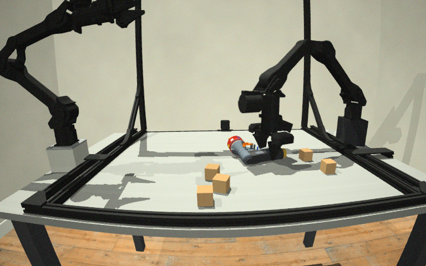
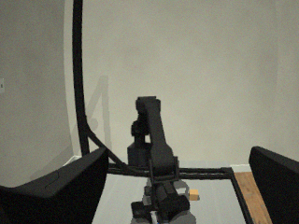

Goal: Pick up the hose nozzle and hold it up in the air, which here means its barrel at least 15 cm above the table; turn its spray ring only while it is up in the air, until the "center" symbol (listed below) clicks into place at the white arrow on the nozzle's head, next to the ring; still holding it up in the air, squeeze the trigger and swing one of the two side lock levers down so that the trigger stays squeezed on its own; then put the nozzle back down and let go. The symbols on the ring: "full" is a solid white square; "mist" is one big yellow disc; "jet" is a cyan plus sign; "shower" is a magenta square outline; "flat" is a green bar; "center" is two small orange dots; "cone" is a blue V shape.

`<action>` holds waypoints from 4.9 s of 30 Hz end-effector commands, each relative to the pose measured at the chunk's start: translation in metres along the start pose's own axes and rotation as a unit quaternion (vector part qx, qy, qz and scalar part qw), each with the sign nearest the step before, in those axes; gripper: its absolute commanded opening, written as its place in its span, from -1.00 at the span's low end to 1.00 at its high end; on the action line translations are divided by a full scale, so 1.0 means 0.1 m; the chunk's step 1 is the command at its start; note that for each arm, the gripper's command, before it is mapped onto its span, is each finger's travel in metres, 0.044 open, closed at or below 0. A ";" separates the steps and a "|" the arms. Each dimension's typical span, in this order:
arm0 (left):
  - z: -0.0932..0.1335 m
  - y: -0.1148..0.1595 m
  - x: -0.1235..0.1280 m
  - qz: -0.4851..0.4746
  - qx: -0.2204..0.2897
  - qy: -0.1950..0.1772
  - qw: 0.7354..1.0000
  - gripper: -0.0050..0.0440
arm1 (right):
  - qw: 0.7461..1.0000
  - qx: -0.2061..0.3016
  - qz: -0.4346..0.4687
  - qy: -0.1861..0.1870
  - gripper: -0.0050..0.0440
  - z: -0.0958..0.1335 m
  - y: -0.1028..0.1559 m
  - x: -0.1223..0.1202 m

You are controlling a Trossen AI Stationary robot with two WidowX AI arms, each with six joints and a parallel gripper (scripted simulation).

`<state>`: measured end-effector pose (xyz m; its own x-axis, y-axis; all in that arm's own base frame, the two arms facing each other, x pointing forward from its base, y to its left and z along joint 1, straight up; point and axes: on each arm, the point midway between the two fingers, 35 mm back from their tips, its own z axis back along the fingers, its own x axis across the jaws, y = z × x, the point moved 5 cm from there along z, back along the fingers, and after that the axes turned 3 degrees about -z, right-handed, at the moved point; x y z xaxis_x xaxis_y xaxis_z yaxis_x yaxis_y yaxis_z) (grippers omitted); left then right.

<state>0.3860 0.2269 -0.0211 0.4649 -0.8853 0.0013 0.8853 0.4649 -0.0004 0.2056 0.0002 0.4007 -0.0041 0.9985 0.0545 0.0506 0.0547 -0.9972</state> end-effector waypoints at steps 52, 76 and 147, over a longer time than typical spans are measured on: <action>0.81 0.01 -0.02 -0.001 -0.003 0.003 1.000 -0.80 | 1.000 0.000 0.001 0.001 0.84 0.00 0.00 0.00; 0.78 0.06 0.01 0.006 0.012 0.003 1.000 -0.80 | 1.000 0.000 0.001 0.001 0.84 0.00 0.00 0.00; 0.37 1.24 0.69 -0.037 0.491 0.001 0.870 -0.80 | 1.000 0.000 0.001 0.001 0.84 0.00 0.00 0.00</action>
<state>0.5221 0.2268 0.0143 0.4137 -0.9099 -0.0313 0.5287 0.2122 0.8218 0.2054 0.0000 0.4007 -0.0035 0.9985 0.0544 0.0510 0.0545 -0.9972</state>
